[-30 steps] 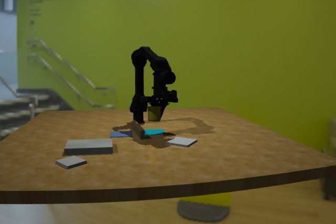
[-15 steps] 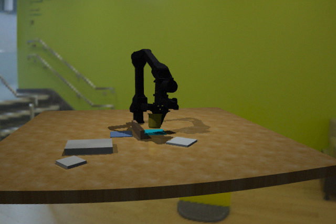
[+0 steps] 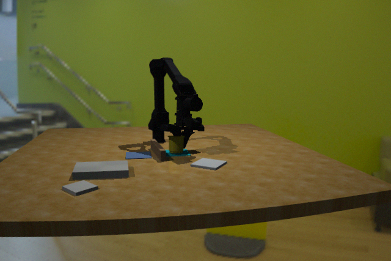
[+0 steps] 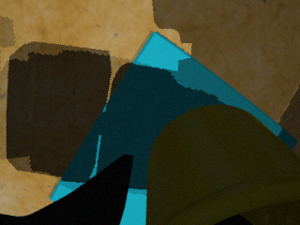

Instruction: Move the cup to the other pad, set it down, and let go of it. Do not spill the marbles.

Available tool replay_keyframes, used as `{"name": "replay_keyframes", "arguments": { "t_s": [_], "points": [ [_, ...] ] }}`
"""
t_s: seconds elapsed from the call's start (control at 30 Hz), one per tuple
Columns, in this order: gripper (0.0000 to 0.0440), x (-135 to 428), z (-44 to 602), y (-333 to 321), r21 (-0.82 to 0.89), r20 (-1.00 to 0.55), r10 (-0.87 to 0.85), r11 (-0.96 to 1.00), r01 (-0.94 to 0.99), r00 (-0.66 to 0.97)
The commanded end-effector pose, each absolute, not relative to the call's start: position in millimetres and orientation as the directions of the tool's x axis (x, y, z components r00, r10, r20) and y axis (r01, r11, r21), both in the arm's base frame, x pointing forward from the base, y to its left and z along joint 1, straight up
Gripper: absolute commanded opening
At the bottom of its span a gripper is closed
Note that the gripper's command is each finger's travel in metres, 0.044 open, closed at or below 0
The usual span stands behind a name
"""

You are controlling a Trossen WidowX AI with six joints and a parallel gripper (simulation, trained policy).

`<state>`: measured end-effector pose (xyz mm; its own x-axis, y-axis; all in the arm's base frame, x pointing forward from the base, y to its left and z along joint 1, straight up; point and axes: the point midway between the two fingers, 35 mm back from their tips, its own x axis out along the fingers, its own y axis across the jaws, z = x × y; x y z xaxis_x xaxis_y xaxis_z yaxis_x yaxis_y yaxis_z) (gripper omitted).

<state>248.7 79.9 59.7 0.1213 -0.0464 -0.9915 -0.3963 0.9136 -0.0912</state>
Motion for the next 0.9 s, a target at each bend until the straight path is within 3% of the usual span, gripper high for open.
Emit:
{"name": "replay_keyframes", "arguments": {
  "t_s": [0.0, 0.07, 0.53, 0.87],
  "points": [
    [0.0141, 251, 63, 79, -0.084, -0.988, -0.029, 0.923, -0.375, 0.149],
    [0.0163, 253, 67, 81, -0.074, -0.986, -0.013, 0.926, -0.369, 0.167],
    [0.0195, 246, 87, 81, -0.030, -0.972, 0.058, 0.929, -0.369, 0.226],
    [0.0253, 240, 106, 81, -0.004, -0.957, 0.099, 0.935, -0.355, 0.271]
  ]
}}
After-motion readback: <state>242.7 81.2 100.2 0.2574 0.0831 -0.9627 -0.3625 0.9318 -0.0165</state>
